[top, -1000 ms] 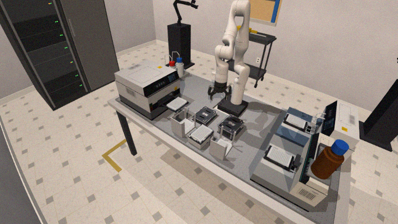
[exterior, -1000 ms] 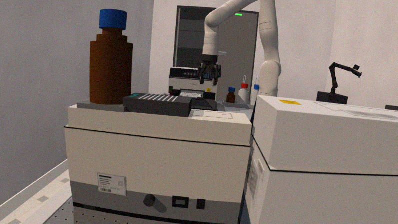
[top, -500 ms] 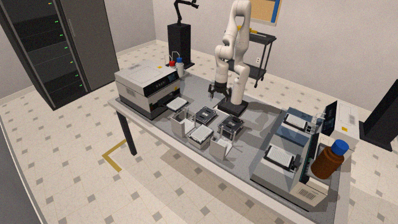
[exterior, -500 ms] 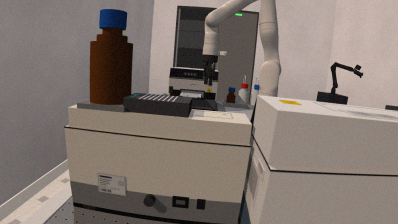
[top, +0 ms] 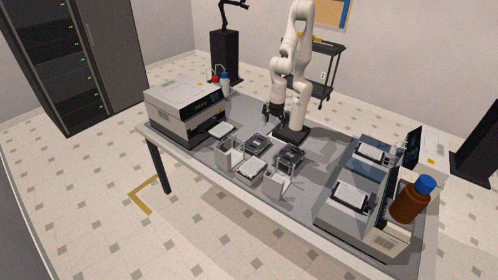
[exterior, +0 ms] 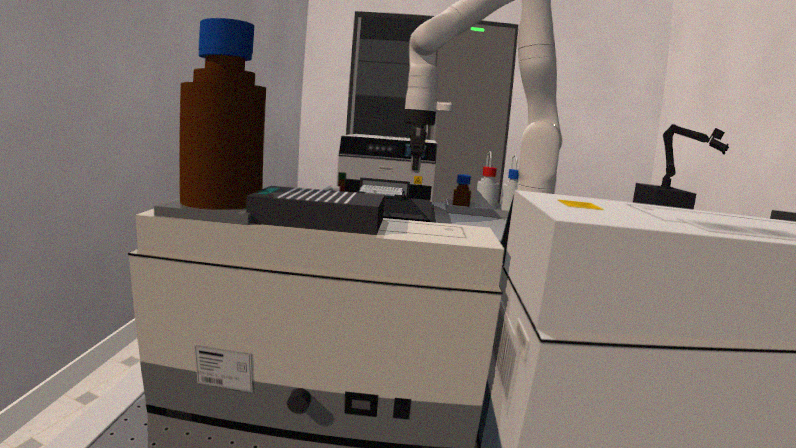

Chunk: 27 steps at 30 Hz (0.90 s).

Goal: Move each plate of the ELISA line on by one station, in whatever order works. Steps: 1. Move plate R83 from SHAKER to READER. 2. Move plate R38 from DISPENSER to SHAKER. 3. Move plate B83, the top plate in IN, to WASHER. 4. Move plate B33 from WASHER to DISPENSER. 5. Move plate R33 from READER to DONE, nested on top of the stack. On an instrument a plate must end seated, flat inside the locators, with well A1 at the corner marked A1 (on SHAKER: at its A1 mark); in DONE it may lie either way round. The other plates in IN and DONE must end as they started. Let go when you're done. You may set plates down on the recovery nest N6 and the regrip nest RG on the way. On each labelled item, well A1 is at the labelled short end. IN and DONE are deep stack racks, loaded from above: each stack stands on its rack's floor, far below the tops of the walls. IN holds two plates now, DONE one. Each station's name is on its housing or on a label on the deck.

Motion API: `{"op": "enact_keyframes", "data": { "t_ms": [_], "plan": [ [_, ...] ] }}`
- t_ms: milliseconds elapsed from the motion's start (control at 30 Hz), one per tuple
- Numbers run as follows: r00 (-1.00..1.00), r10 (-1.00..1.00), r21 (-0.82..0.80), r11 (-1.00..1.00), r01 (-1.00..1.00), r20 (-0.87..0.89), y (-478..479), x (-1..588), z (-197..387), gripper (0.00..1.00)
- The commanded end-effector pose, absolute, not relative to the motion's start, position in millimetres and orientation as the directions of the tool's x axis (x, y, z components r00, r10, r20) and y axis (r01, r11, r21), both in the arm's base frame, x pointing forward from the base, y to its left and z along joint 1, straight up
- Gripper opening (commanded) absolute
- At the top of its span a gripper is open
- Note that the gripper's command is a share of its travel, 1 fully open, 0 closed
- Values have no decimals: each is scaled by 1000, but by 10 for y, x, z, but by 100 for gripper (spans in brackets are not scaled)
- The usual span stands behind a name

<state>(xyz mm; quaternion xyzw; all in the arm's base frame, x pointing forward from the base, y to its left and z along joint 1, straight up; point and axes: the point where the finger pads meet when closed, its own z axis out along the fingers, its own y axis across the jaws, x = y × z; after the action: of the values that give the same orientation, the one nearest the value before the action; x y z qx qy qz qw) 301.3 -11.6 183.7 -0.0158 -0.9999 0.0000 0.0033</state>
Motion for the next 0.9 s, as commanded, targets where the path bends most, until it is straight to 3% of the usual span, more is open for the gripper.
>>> {"op": "enact_keyframes", "data": {
  "t_ms": [0,867],
  "plan": [
    [-999,33,0,999,33,6,-101,3013,1841,100],
    [-1000,28,-3,1000,27,11,-886,3256,1838,100]
  ]
}}
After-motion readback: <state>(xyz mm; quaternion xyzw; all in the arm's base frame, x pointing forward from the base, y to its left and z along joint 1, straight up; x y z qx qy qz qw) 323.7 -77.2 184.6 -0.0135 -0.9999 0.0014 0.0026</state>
